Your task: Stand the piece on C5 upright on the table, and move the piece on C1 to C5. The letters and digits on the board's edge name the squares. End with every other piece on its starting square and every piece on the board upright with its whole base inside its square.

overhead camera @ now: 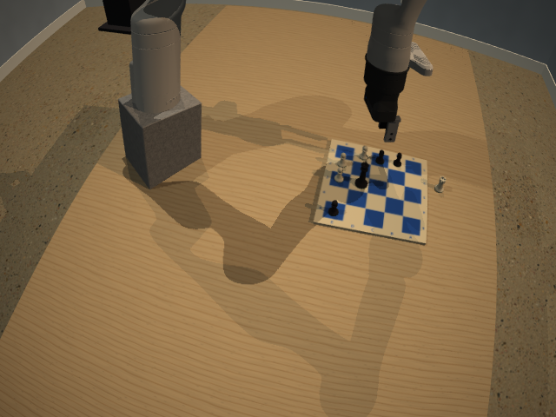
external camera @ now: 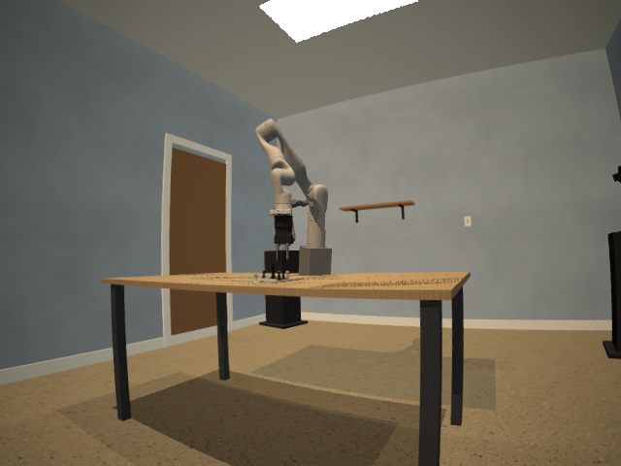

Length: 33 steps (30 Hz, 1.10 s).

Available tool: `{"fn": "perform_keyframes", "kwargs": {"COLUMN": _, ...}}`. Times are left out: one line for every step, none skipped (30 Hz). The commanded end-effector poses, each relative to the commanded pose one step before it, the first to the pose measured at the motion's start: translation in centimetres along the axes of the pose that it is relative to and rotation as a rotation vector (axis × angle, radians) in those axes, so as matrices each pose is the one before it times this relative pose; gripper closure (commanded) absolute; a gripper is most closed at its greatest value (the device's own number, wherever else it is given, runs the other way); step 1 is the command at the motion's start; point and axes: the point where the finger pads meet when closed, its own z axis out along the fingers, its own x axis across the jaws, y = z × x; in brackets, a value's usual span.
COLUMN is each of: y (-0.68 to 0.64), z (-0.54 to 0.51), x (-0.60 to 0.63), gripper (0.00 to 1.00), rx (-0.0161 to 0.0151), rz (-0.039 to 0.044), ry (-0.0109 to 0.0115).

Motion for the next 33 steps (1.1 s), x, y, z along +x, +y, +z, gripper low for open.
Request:
{"fn": "perform_keyframes", "kwargs": {"y": 0.051, "z": 0.400, "x": -0.164, "gripper": 0.32, "rx": -0.00244, "rz": -0.00247, "ry": -0.00193}}
{"fn": "perform_keyframes", "kwargs": {"y": -0.001, "z": 0.145, "x": 0.004, "gripper": 0.32, "rx": 0.00000, "rz": 0.00000, "ry": 0.00000}}
{"fn": "perform_keyframes", "kwargs": {"y": 0.000, "z": 0.150, "x": 0.003, "gripper": 0.32, "rx": -0.00001, "rz": -0.00001, "ry": -0.00001}}
{"fn": "perform_keyframes", "kwargs": {"y": -0.002, "z": 0.152, "x": 0.004, "gripper": 0.32, "rx": 0.00001, "rz": 0.00001, "ry": 0.00000}}
{"fn": "perform_keyframes", "kwargs": {"y": -0.001, "z": 0.155, "x": 0.004, "gripper": 0.32, "rx": 0.00000, "rz": 0.00000, "ry": 0.00000}}
{"fn": "perform_keyframes", "kwargs": {"y": 0.000, "z": 0.157, "x": 0.003, "gripper": 0.32, "rx": -0.00001, "rz": -0.00001, "ry": 0.00000}}
{"fn": "perform_keyframes", "kwargs": {"y": -0.002, "z": 0.158, "x": 0.004, "gripper": 0.32, "rx": 0.00001, "rz": 0.00001, "ry": 0.00000}}
{"fn": "perform_keyframes", "kwargs": {"y": -0.001, "z": 0.159, "x": 0.004, "gripper": 0.32, "rx": 0.00000, "rz": 0.00000, "ry": 0.00000}}
{"fn": "perform_keyframes", "kwargs": {"y": 0.000, "z": 0.159, "x": 0.003, "gripper": 0.32, "rx": -0.00001, "rz": -0.00001, "ry": 0.00000}}
{"fn": "perform_keyframes", "kwargs": {"y": -0.002, "z": 0.158, "x": 0.004, "gripper": 0.32, "rx": 0.00001, "rz": 0.00001, "ry": 0.00000}}
{"fn": "perform_keyframes", "kwargs": {"y": -0.001, "z": 0.156, "x": 0.004, "gripper": 0.32, "rx": 0.00000, "rz": 0.00000, "ry": 0.00000}}
{"fn": "perform_keyframes", "kwargs": {"y": 0.000, "z": 0.000, "x": 0.000, "gripper": 0.32, "rx": 0.00000, "rz": 0.00000, "ry": 0.00000}}
{"fn": "perform_keyframes", "kwargs": {"y": 0.000, "z": 0.000, "x": 0.000, "gripper": 0.32, "rx": 0.00000, "rz": 0.00000, "ry": 0.00000}}
{"fn": "perform_keyframes", "kwargs": {"y": 0.000, "z": 0.154, "x": 0.003, "gripper": 0.32, "rx": -0.00001, "rz": -0.00001, "ry": 0.00000}}
{"fn": "perform_keyframes", "kwargs": {"y": -0.002, "z": 0.151, "x": 0.004, "gripper": 0.32, "rx": 0.00001, "rz": 0.00001, "ry": 0.00000}}
{"fn": "perform_keyframes", "kwargs": {"y": -0.001, "z": 0.148, "x": 0.004, "gripper": 0.32, "rx": 0.00000, "rz": 0.00000, "ry": 0.00000}}
{"fn": "perform_keyframes", "kwargs": {"y": 0.000, "z": 0.144, "x": 0.003, "gripper": 0.32, "rx": -0.00001, "rz": -0.00001, "ry": 0.00000}}
{"fn": "perform_keyframes", "kwargs": {"y": -0.001, "z": 0.139, "x": 0.003, "gripper": 0.32, "rx": 0.00000, "rz": 0.00000, "ry": 0.00000}}
{"fn": "perform_keyframes", "kwargs": {"y": -0.001, "z": 0.133, "x": 0.003, "gripper": 0.32, "rx": 0.00000, "rz": 0.00001, "ry": 0.00000}}
{"fn": "perform_keyframes", "kwargs": {"y": -0.001, "z": 0.128, "x": 0.003, "gripper": 0.32, "rx": 0.00000, "rz": 0.00000, "ry": 0.00000}}
{"fn": "perform_keyframes", "kwargs": {"y": 0.000, "z": 0.122, "x": 0.002, "gripper": 0.32, "rx": -0.00001, "rz": -0.00001, "ry": 0.00000}}
{"fn": "perform_keyframes", "kwargs": {"y": -0.002, "z": 0.115, "x": 0.003, "gripper": 0.32, "rx": 0.00001, "rz": 0.00001, "ry": 0.00000}}
{"fn": "perform_keyframes", "kwargs": {"y": -0.001, "z": 0.108, "x": 0.003, "gripper": 0.32, "rx": 0.00000, "rz": 0.00000, "ry": 0.00000}}
{"fn": "perform_keyframes", "kwargs": {"y": -0.001, "z": 0.100, "x": 0.002, "gripper": 0.32, "rx": 0.00000, "rz": 0.00000, "ry": 0.00000}}
{"fn": "perform_keyframes", "kwargs": {"y": 0.000, "z": 0.093, "x": 0.002, "gripper": 0.32, "rx": 0.00000, "rz": -0.00001, "ry": 0.00000}}
{"fn": "perform_keyframes", "kwargs": {"y": 0.000, "z": 0.085, "x": 0.002, "gripper": 0.32, "rx": 0.00000, "rz": 0.00000, "ry": 0.00000}}
{"fn": "perform_keyframes", "kwargs": {"y": -0.001, "z": 0.077, "x": 0.002, "gripper": 0.32, "rx": 0.00000, "rz": 0.00001, "ry": 0.00000}}
{"fn": "perform_keyframes", "kwargs": {"y": -0.001, "z": 0.068, "x": 0.002, "gripper": 0.32, "rx": 0.00000, "rz": 0.00000, "ry": 0.00000}}
{"fn": "perform_keyframes", "kwargs": {"y": 0.000, "z": 0.000, "x": 0.000, "gripper": 0.32, "rx": 0.00000, "rz": 0.00000, "ry": 0.00000}}
{"fn": "perform_keyframes", "kwargs": {"y": 0.000, "z": 0.000, "x": 0.000, "gripper": 0.32, "rx": 0.00000, "rz": 0.00000, "ry": 0.00000}}
{"fn": "perform_keyframes", "kwargs": {"y": 0.000, "z": 0.060, "x": 0.001, "gripper": 0.32, "rx": 0.00000, "rz": 0.00000, "ry": 0.00000}}
{"fn": "perform_keyframes", "kwargs": {"y": 0.000, "z": 0.053, "x": 0.001, "gripper": 0.32, "rx": 0.00000, "rz": 0.00000, "ry": 0.00000}}
{"fn": "perform_keyframes", "kwargs": {"y": 0.000, "z": 0.045, "x": 0.001, "gripper": 0.32, "rx": 0.00000, "rz": 0.00000, "ry": 0.00000}}
